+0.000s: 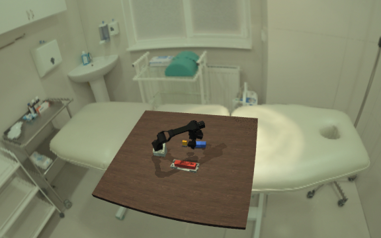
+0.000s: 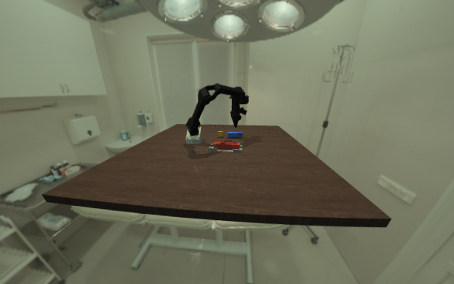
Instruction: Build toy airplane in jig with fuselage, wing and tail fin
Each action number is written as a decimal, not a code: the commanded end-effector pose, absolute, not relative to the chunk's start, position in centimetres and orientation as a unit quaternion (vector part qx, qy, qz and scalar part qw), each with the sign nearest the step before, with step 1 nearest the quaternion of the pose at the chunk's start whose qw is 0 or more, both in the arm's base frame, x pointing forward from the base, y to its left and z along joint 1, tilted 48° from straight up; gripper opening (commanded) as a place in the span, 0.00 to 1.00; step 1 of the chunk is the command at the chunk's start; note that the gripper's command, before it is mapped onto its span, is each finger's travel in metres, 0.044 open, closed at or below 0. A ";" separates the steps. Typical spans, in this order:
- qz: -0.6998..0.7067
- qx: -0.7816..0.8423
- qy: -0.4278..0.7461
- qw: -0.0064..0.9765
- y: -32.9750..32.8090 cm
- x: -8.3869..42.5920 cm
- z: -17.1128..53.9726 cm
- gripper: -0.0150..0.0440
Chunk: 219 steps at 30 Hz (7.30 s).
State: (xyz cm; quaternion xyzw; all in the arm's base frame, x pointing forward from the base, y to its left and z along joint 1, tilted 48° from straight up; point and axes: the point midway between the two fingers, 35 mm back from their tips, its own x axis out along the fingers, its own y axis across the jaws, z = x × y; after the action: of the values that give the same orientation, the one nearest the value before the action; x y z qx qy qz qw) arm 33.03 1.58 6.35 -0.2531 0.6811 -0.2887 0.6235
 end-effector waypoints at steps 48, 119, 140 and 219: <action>-0.303 -0.259 0.674 0.622 2.6 33.7 -10.4 1.00; -0.301 -0.259 0.676 0.621 11.2 34.7 -2.4 0.25; -0.185 -0.351 0.715 0.575 6.5 34.3 2.4 0.25; 0.214 -0.603 0.710 0.292 -8.5 23.2 13.1 0.58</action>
State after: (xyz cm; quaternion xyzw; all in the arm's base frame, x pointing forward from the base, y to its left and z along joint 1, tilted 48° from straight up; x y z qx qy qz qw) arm 23.16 -8.41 12.94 -0.6005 0.7124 0.2159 0.2920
